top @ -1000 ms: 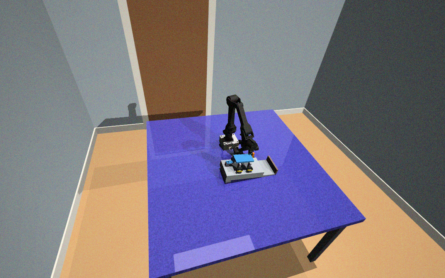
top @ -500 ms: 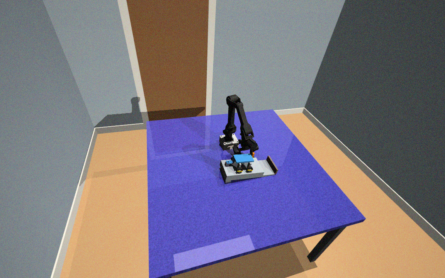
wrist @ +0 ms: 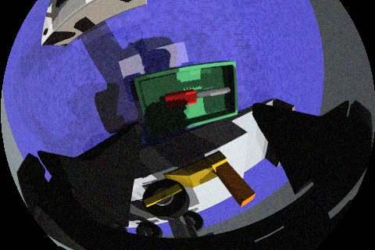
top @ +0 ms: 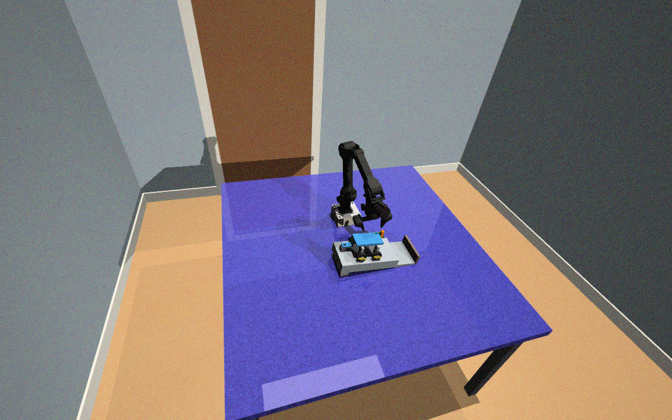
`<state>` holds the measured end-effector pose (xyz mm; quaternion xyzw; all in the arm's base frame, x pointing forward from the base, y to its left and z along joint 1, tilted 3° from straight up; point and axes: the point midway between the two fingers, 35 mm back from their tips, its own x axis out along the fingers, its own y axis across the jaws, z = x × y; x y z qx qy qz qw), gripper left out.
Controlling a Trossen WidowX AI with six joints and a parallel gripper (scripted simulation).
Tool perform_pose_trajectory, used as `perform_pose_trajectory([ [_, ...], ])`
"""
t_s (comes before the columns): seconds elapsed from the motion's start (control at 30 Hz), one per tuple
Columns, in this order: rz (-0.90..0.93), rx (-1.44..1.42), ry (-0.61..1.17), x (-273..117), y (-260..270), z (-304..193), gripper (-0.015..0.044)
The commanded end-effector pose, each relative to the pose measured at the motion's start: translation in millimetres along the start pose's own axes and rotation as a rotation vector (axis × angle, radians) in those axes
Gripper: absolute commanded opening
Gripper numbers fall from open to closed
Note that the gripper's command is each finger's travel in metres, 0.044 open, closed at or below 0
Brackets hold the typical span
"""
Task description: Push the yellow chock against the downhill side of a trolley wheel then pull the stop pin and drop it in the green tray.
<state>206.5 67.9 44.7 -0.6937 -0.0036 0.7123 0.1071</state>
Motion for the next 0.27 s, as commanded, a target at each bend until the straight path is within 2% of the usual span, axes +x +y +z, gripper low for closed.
perform_pose_trajectory([
  [0.0, -0.002, -0.004, 0.006, -13.5, -2.3, -0.7, 0.0440],
  [0.23, -0.002, -0.004, 0.006, -37.4, -6.5, -1.9, 0.0440],
])
